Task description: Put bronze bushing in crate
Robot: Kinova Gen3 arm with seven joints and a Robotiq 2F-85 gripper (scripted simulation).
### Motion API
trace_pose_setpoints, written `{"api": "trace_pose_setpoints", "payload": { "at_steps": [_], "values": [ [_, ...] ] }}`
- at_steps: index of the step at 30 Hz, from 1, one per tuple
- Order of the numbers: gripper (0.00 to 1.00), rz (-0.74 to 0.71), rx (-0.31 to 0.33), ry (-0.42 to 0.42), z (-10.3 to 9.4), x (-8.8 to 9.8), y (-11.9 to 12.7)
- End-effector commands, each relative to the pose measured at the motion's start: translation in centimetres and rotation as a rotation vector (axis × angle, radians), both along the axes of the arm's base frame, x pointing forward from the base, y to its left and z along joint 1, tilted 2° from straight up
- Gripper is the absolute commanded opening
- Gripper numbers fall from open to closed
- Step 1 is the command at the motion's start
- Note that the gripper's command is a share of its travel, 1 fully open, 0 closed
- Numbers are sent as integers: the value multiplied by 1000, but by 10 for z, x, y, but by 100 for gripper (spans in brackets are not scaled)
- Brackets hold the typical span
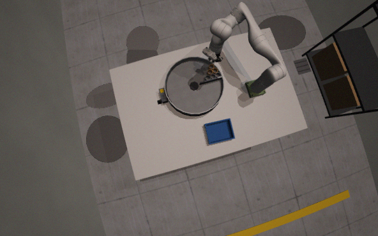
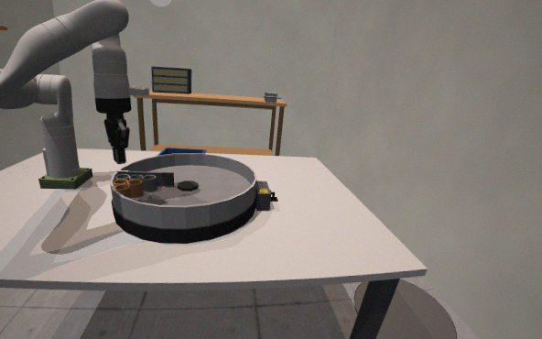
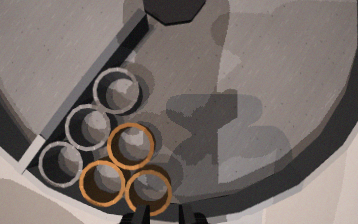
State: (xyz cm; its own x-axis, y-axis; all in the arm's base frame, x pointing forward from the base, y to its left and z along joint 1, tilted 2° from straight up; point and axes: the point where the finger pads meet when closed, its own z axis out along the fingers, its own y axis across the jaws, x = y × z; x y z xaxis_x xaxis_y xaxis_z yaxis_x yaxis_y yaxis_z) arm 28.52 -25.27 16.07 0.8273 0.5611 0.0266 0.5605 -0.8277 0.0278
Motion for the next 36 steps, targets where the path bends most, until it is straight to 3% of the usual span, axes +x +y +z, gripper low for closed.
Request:
{"api": "trace_pose_setpoints", "payload": {
  "at_steps": [1,32,36],
  "values": [
    [18,0,-1,-1,1,0,0],
    [18,0,-1,-1,1,0,0],
    [18,157,-6,4,-9,2,2]
  ]
}}
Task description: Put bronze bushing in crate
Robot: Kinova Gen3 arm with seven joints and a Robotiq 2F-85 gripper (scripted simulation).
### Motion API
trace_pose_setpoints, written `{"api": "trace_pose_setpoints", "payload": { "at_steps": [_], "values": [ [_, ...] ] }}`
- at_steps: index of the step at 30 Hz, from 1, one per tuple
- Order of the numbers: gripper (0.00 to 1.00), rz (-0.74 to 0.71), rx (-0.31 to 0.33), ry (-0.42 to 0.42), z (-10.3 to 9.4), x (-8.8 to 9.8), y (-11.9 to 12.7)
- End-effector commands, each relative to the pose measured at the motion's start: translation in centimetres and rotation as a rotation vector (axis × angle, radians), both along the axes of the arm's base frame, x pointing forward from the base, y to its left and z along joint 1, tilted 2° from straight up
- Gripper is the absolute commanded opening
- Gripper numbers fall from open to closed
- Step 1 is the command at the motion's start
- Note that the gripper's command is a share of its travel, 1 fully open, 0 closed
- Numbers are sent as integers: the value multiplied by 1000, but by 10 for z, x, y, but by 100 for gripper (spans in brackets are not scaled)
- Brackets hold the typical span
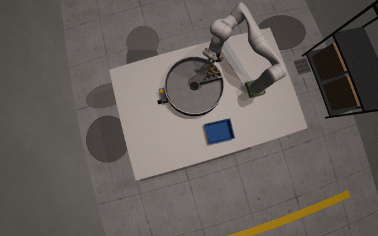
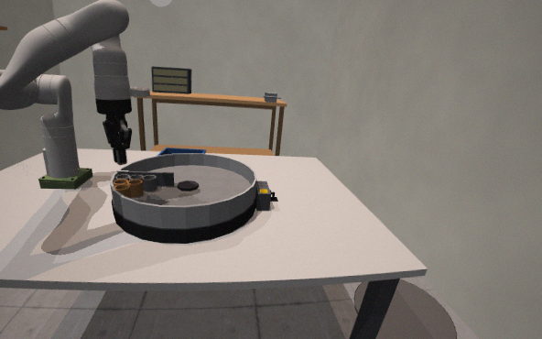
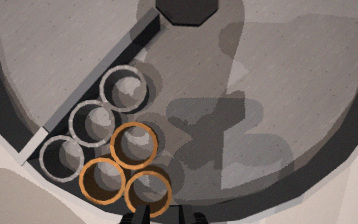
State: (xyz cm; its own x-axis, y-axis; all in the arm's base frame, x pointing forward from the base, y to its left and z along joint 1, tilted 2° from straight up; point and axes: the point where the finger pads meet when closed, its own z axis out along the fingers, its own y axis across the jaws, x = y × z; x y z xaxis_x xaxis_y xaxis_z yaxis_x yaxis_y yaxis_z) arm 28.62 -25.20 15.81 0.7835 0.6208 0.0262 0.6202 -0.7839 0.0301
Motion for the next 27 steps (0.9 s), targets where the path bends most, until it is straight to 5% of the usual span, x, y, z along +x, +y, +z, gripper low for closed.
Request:
{"api": "trace_pose_setpoints", "payload": {
  "at_steps": [1,13,18,27],
  "values": [
    [18,122,-6,6,-8,1,1],
    [18,122,-6,6,-8,1,1],
    [18,308,-9,9,-18,3,4],
    [18,308,-9,9,-18,3,4]
  ]
}}
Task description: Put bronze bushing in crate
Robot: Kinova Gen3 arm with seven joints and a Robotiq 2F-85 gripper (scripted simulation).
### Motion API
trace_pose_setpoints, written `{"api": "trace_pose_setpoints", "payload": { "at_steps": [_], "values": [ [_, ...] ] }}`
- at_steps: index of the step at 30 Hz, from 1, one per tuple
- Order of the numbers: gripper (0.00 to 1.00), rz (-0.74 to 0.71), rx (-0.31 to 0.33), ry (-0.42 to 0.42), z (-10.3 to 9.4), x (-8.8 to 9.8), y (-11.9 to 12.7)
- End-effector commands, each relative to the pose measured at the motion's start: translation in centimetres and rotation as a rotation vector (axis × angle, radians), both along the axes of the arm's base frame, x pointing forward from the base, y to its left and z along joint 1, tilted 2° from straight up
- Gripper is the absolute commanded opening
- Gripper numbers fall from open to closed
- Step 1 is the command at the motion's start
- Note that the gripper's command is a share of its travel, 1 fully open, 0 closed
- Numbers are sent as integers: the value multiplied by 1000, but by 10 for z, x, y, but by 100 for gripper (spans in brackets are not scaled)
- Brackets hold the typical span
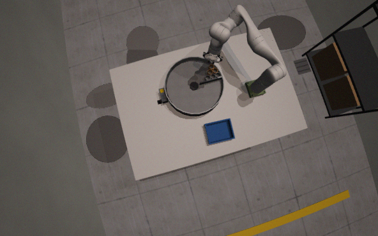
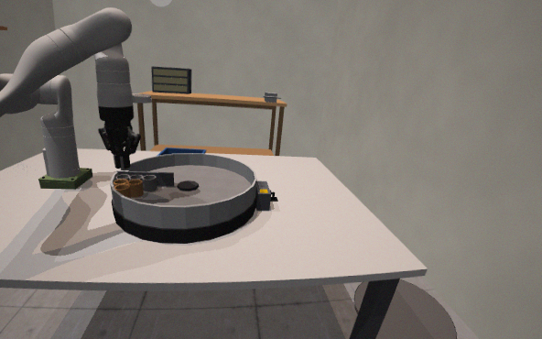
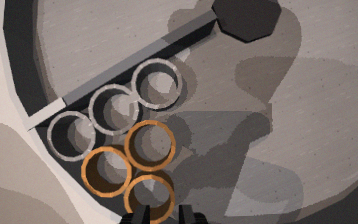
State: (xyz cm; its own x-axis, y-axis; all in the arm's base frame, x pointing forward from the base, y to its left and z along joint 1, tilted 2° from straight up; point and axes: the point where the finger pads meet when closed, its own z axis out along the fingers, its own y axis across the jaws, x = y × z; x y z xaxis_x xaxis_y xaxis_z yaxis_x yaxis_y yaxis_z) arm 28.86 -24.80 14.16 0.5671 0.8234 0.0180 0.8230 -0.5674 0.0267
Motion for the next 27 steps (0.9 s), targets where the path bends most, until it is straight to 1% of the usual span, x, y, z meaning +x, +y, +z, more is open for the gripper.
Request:
{"api": "trace_pose_setpoints", "payload": {
  "at_steps": [1,20,25,27],
  "values": [
    [18,10,-5,1,-2,0,0],
    [18,21,-9,2,-4,1,-1],
    [18,14,-7,1,-17,1,-1],
    [18,14,-7,1,-17,1,-1]
  ]
}}
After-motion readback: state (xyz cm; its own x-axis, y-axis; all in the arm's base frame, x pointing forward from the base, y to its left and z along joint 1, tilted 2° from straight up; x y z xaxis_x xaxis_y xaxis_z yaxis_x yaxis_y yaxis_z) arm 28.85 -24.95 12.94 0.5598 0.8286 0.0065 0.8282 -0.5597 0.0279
